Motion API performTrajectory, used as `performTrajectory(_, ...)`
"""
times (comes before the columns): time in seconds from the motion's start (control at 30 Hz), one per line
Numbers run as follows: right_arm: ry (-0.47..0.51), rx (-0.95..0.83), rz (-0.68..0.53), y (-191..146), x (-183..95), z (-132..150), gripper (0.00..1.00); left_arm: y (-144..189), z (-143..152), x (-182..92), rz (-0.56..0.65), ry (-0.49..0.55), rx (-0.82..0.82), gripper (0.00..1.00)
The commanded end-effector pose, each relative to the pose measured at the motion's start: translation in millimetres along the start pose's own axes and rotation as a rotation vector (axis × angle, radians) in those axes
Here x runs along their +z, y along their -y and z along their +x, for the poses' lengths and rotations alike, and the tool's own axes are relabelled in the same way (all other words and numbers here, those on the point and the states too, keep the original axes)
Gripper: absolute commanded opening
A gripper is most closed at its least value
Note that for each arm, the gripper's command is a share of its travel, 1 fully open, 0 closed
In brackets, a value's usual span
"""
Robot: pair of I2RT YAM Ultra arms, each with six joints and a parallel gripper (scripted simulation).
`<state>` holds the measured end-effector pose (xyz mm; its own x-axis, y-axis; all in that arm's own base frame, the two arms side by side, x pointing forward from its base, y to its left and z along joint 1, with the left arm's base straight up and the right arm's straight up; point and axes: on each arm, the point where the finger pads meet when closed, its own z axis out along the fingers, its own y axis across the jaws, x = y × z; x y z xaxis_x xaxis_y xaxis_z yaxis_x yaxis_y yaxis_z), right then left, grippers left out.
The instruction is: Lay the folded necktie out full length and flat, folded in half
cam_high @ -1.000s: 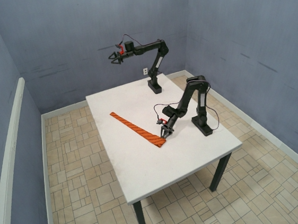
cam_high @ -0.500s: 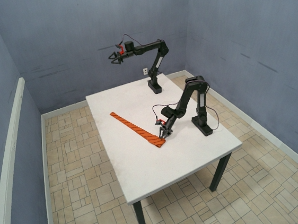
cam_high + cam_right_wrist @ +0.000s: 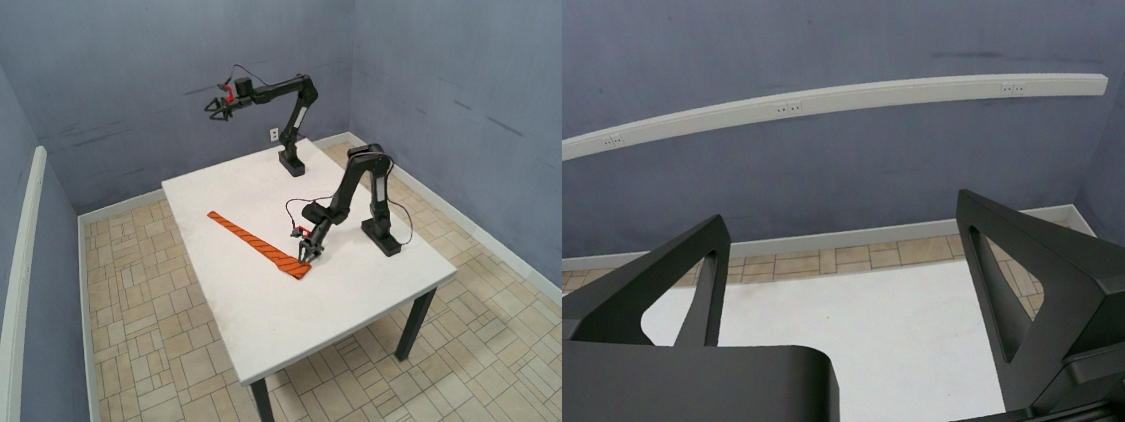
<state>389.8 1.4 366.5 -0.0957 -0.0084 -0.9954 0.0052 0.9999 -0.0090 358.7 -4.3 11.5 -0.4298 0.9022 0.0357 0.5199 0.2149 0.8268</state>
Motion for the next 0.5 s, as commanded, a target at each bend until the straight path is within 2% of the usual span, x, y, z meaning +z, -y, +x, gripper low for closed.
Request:
performTrajectory(0.0,0.076,0.01,-0.007,0.6,-9.6,-32.1,1.0,-19.0,-8.4,5.8,-0.038,0.018,-0.031,0.43)
performTrajectory(0.47,0.076,0.01,-0.007,0.6,-9.6,-32.1,1.0,-24.8,-7.9,13.1,-0.038,0.018,-0.031,0.43)
